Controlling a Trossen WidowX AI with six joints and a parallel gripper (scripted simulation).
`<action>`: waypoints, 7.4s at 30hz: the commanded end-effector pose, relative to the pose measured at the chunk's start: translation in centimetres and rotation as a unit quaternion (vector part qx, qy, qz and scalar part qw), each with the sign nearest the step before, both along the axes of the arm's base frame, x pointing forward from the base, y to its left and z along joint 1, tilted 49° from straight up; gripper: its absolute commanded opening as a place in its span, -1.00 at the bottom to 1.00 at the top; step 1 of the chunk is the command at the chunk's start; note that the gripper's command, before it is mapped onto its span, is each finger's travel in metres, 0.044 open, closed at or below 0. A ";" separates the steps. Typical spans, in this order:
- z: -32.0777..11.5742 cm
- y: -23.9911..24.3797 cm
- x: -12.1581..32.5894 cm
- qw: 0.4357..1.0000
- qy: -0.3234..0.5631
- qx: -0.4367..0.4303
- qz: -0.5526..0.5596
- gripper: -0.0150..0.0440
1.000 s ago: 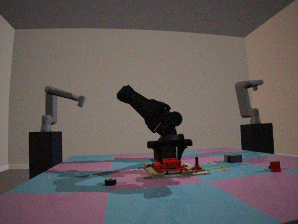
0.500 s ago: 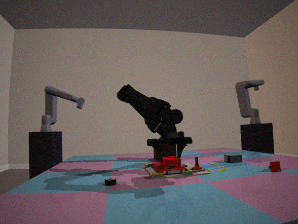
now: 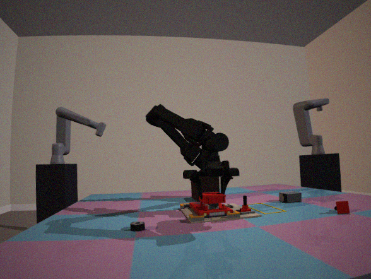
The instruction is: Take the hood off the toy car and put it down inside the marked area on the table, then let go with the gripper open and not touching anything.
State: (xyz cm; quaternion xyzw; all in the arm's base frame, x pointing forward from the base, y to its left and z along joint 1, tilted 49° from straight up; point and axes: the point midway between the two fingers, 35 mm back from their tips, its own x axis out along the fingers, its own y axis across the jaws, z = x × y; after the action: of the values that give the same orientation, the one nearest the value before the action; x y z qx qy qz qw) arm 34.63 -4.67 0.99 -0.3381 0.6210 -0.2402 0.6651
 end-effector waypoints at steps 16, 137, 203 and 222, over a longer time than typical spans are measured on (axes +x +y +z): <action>3.4 3.8 -0.4 1.000 -0.003 0.004 -0.001 -0.49; -16.2 12.5 -4.8 1.000 -0.004 0.009 -0.001 -0.49; -18.4 9.8 -4.6 1.000 -0.004 0.007 -0.001 -0.49; -18.4 10.0 -4.4 1.000 -0.006 0.011 -0.002 0.75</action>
State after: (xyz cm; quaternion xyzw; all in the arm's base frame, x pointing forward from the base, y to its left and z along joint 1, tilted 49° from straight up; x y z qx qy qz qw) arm 30.18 5.36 -17.42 -0.3283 0.6204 -0.2371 0.6716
